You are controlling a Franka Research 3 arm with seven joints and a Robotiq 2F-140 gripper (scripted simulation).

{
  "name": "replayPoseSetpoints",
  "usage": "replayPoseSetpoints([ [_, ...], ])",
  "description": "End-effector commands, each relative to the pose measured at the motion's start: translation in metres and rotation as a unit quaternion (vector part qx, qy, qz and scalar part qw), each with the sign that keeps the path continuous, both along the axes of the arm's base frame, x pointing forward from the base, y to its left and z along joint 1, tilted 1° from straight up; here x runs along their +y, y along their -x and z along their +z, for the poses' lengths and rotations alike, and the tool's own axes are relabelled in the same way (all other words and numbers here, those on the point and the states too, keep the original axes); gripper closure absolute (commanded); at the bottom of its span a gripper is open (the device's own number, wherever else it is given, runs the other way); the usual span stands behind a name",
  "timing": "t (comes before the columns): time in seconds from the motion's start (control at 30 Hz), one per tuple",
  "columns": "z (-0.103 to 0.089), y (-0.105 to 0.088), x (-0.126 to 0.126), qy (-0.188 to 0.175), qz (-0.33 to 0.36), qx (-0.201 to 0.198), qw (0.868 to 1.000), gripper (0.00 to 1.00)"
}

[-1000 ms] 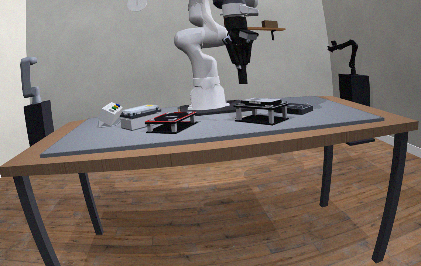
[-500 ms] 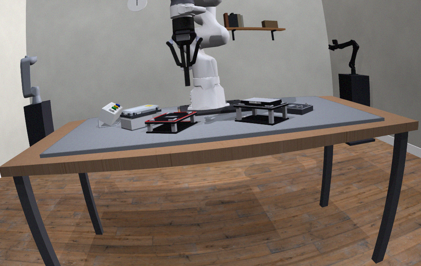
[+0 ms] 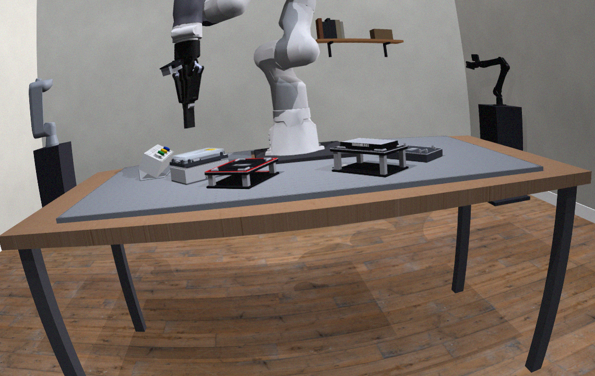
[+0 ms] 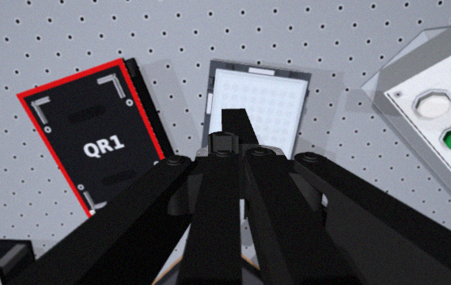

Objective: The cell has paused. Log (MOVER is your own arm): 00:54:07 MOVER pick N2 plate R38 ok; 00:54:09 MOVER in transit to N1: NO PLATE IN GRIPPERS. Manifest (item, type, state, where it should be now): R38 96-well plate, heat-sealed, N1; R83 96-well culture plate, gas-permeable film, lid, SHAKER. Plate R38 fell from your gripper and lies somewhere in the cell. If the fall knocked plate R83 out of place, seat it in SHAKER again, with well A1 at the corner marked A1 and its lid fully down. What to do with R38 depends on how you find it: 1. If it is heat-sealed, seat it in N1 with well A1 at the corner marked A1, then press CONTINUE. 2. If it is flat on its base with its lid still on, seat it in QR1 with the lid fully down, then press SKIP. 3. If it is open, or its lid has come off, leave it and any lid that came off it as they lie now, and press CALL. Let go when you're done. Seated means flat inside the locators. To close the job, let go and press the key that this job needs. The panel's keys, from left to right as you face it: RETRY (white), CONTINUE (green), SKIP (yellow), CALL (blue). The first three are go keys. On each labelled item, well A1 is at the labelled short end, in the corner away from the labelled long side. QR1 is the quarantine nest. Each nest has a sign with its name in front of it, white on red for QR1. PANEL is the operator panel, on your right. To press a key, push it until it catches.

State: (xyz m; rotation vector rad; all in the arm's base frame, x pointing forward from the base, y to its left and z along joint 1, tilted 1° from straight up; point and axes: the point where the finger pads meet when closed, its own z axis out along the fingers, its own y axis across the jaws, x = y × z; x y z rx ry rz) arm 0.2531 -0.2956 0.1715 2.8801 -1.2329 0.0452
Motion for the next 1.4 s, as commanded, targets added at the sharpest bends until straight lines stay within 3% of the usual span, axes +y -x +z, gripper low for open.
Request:
replayPoseSetpoints([
  [0.0, -0.002, 0.018, -0.020, 0.002, -0.081, 0.007, 0.997, 0.90],
  [0.27, -0.006, 0.109, -0.073, -0.001, -0.246, 0.007, 0.969, 0.90],
  [0.5, -0.010, 0.164, -0.091, -0.004, -0.333, 0.007, 0.943, 0.90],
  [0.83, -0.012, 0.190, -0.096, -0.006, -0.371, 0.007, 0.929, 0.90],
  [1.37, -0.011, 0.191, -0.097, -0.005, -0.373, 0.008, 0.928, 0.90],
])
